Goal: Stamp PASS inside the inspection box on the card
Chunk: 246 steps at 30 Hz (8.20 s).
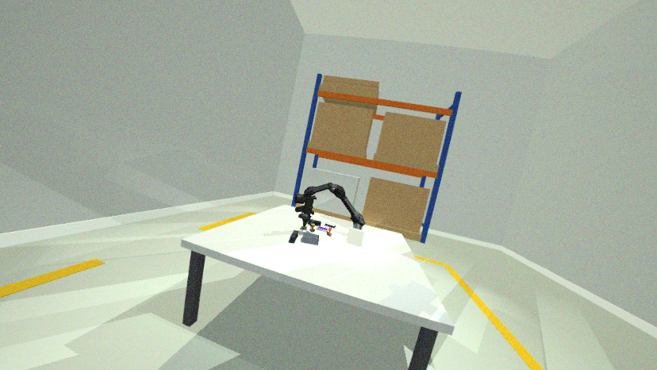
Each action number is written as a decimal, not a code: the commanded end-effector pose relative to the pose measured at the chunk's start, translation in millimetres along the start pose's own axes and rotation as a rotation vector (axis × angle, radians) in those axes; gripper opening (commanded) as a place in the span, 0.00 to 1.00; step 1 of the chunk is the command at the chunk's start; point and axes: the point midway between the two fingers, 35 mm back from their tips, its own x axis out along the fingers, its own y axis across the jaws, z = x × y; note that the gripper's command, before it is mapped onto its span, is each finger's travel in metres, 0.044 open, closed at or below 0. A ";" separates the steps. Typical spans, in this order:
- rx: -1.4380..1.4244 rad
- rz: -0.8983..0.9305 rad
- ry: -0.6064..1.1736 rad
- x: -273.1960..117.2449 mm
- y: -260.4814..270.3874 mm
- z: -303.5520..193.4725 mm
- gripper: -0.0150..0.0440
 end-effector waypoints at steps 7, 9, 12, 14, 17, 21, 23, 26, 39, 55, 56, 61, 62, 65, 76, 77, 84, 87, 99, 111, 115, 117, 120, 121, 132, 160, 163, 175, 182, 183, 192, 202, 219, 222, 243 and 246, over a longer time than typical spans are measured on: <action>0.009 0.006 -0.001 -7.1 0.0 0.6 0.25; 0.009 0.006 -0.001 -8.0 -0.1 0.5 0.25; 0.009 0.006 -0.001 -9.5 -0.1 0.4 0.25; 0.009 0.006 -0.001 -10.5 -0.1 0.4 0.25; 0.009 0.006 -0.001 -12.0 -0.1 0.3 0.25; 0.009 0.006 -0.001 -14.0 -0.2 0.1 0.25; 0.009 0.006 -0.001 -15.0 -0.2 0.1 0.25; 0.009 0.006 -0.001 -16.5 -0.3 -0.1 0.25; 0.007 0.010 -0.001 -23.9 -25.2 0.5 0.25; 0.004 0.017 -0.002 -30.9 -111.7 -11.2 0.25; 0.004 0.017 -0.002 -31.0 -116.9 -12.7 0.25; 0.003 0.016 -0.002 -31.0 -142.1 -21.3 0.25; 0.003 0.015 -0.002 -30.9 -147.0 -23.2 0.25; 0.003 0.014 -0.002 -30.4 -161.4 -29.5 0.25; 0.004 0.006 0.000 -26.4 -209.6 -58.2 0.25; 0.004 0.005 0.001 -25.9 -213.6 -61.2 0.25; 0.005 -0.003 0.004 -21.6 -239.3 -83.8 0.25; 0.005 -0.005 0.004 -20.6 -244.2 -88.8 0.25; 0.005 -0.005 0.004 -15.0 -244.1 -88.4 0.25; 0.006 -0.004 0.004 -7.0 -244.1 -87.9 0.25; 0.006 -0.004 0.004 -4.4 -244.1 -87.8 0.25; 0.006 -0.004 0.004 -3.0 -244.1 -87.7 0.25; 0.007 -0.004 0.004 -1.0 -244.1 -87.7 0.25; 0.007 -0.004 0.004 -0.4 -244.1 -87.7 0.25; 0.007 -0.004 0.004 6.9 -244.2 -87.6 0.25; 0.009 -0.006 0.004 25.3 -244.9 -88.5 0.25; 0.009 -0.006 0.004 27.2 -245.0 -88.6 0.25; 0.010 -0.007 0.004 32.7 -245.2 -89.2 0.25; 0.018 -0.007 0.004 34.0 -245.3 -89.2 0.25; 0.018 -0.007 0.004 34.3 -245.3 -89.2 0.25; 0.018 -0.007 0.004 36.0 -245.3 -89.2 0.25; 0.018 -0.007 0.004 37.6 -245.4 -89.2 0.25; 0.018 -0.007 0.004 37.8 -245.4 -89.2 0.25; 0.018 -0.007 0.004 38.6 -245.4 -89.2 0.25; 0.018 -0.007 0.004 38.8 -245.4 -89.2 0.25; 0.018 -0.007 0.004 38.8 -245.4 -89.2 0.25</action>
